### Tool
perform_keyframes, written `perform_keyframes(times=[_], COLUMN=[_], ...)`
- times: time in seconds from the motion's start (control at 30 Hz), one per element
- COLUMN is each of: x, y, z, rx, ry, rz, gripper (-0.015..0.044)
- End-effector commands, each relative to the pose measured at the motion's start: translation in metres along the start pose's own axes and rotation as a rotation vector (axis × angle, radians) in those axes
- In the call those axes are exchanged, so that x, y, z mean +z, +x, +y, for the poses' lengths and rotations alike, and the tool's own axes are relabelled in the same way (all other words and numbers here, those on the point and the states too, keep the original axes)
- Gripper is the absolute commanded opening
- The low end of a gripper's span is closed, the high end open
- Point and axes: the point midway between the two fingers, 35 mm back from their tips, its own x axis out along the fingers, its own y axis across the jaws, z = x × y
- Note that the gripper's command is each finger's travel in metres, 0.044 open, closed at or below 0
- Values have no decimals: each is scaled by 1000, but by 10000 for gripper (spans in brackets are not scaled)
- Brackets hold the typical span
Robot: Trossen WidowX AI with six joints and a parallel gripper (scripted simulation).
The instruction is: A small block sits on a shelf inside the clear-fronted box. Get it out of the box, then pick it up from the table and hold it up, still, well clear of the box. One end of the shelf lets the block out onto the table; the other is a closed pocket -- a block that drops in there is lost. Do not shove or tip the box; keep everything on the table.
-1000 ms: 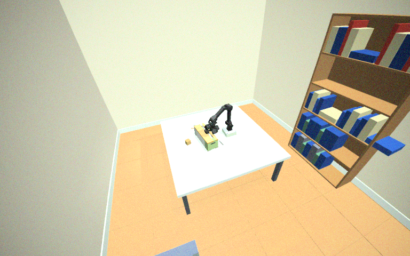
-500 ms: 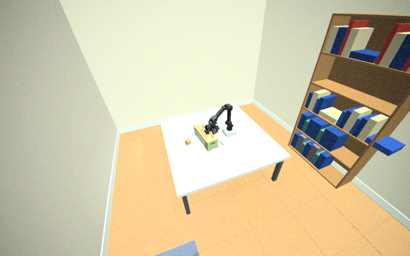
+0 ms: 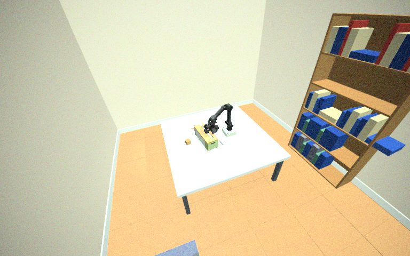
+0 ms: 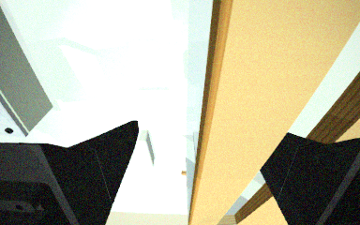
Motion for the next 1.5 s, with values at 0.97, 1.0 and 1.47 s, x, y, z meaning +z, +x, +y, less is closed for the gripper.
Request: perform_keyframes(times=[0.97,1.0,1.47], x=[-10,-11,-24], y=[3,4,8], z=[0,0,0], rx=[-2,-2,-2], ry=[-4,-4,-4], rz=[4,4,5], gripper=[400,400,400])
